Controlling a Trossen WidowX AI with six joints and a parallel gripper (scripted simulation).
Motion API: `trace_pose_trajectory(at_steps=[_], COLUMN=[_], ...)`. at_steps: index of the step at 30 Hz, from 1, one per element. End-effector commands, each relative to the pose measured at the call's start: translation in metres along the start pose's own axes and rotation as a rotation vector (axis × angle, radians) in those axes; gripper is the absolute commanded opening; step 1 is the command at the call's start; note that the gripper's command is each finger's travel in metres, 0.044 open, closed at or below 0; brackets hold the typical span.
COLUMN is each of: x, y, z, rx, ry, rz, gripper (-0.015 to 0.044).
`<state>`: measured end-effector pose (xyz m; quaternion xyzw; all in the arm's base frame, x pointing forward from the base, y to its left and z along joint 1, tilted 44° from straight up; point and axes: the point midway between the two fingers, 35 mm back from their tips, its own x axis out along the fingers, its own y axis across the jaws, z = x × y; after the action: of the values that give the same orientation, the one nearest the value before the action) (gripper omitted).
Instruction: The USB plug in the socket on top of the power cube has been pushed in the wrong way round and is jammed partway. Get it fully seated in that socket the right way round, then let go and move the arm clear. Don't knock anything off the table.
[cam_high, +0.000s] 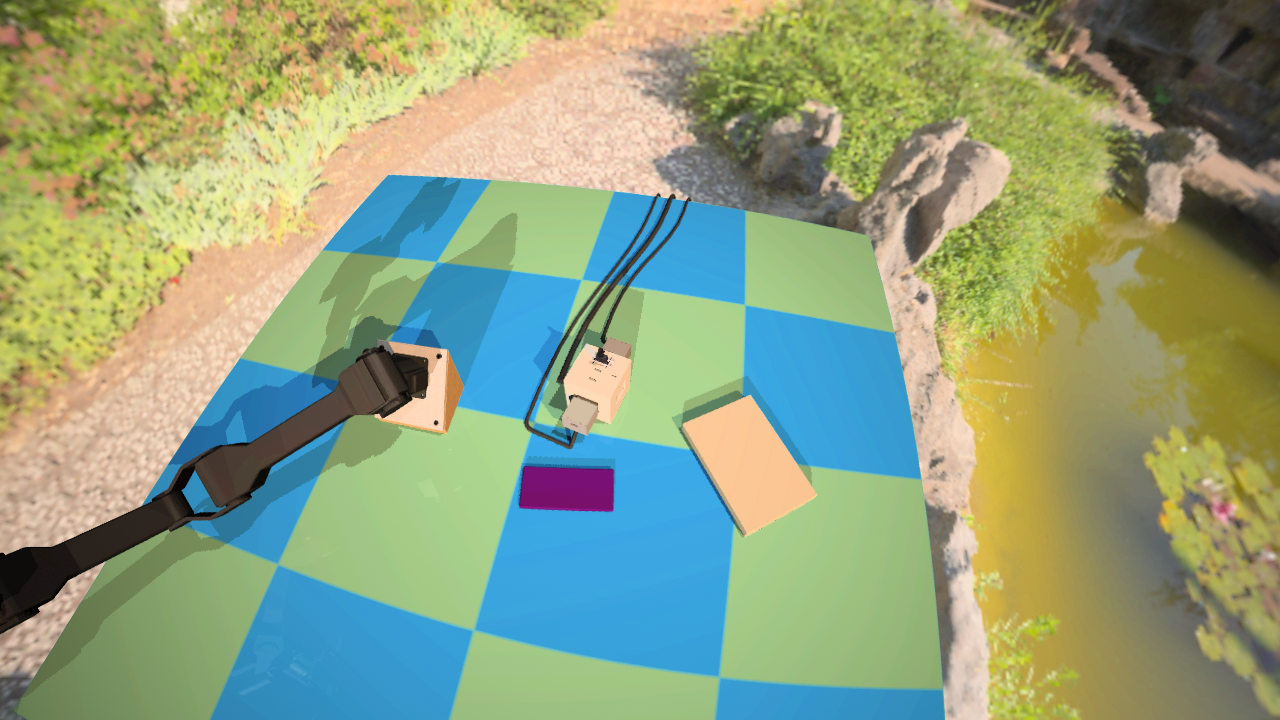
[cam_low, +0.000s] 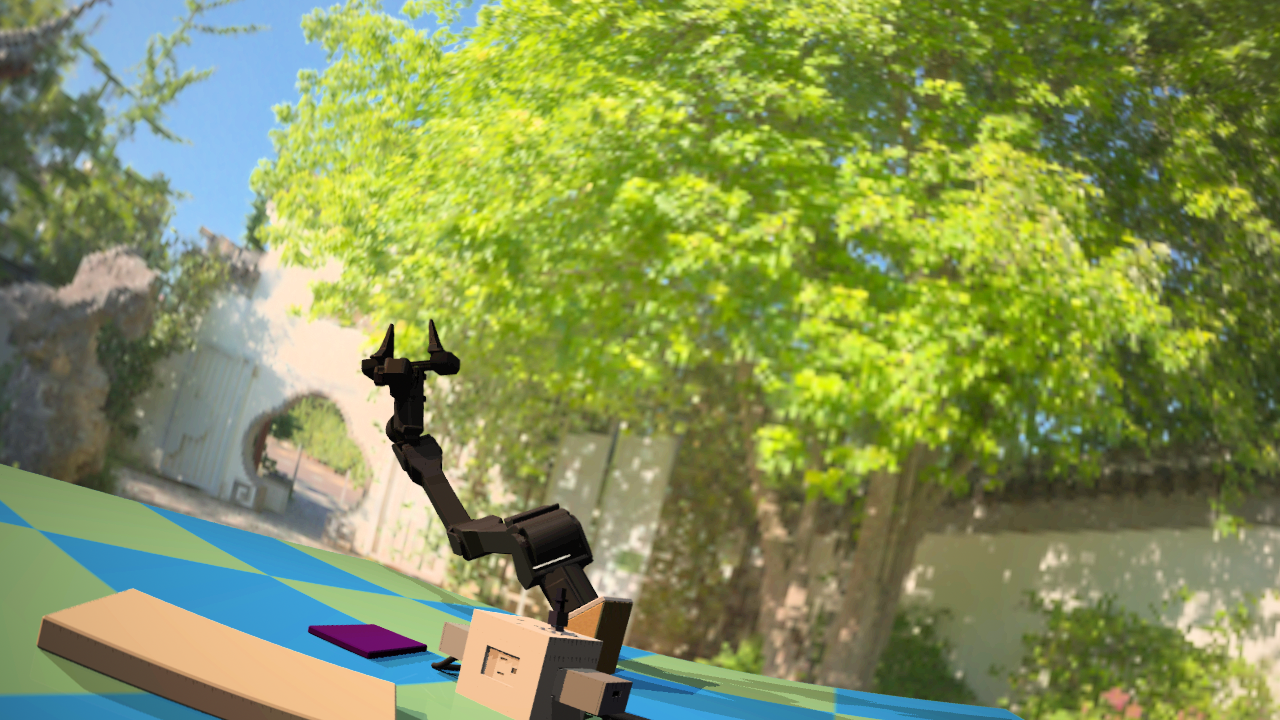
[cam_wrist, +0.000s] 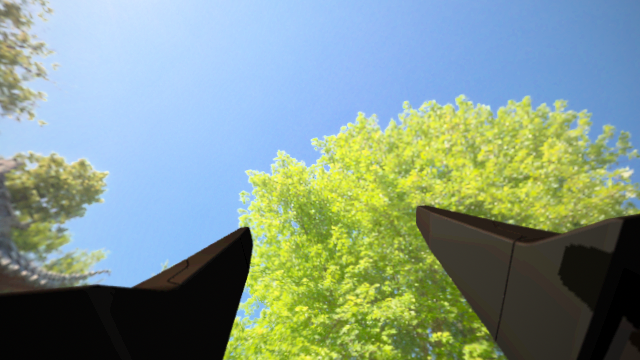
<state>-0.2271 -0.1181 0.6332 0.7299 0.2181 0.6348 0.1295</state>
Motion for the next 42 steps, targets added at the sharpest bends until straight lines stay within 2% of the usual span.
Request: trace_pose_trajectory(at_steps=[1,2,5,10,15,20,22,23,25,29,34,38,42], x=[0.002,0.007,0.040,0.071,0.100,0.115,0.118,0.119,0.117,0.099,0.073,0.027,-0.027], y=[-0.001,-0.002,-0.017,-0.035,-0.068,-0.111,-0.119,-0.130,-0.143,-0.187,-0.235,-0.280,-0.318], z=[0.002,0.009,0.056,0.112,0.198,0.287,0.305,0.332,0.356,0.430,0.494,0.553,0.596], rx=[-0.005,-0.022,-0.135,-0.233,-0.337,-0.499,-0.511,-0.538,-0.586,-0.739,-0.821,-0.942,-1.012], ry=[-0.005,-0.020,-0.125,-0.254,-0.437,-0.580,-0.619,-0.671,-0.707,-0.794,-0.816,-0.785,-0.669], rz=[-0.002,-0.009,-0.066,-0.143,-0.262,-0.469,-0.482,-0.519,-0.592,-0.861,-1.126,-1.493,-1.862], gripper=[0.0426,0.0440,0.0440,0.0440,0.0440,0.0440,0.0440,0.0440,0.0440,0.0440,0.0440,0.0440,0.0440])
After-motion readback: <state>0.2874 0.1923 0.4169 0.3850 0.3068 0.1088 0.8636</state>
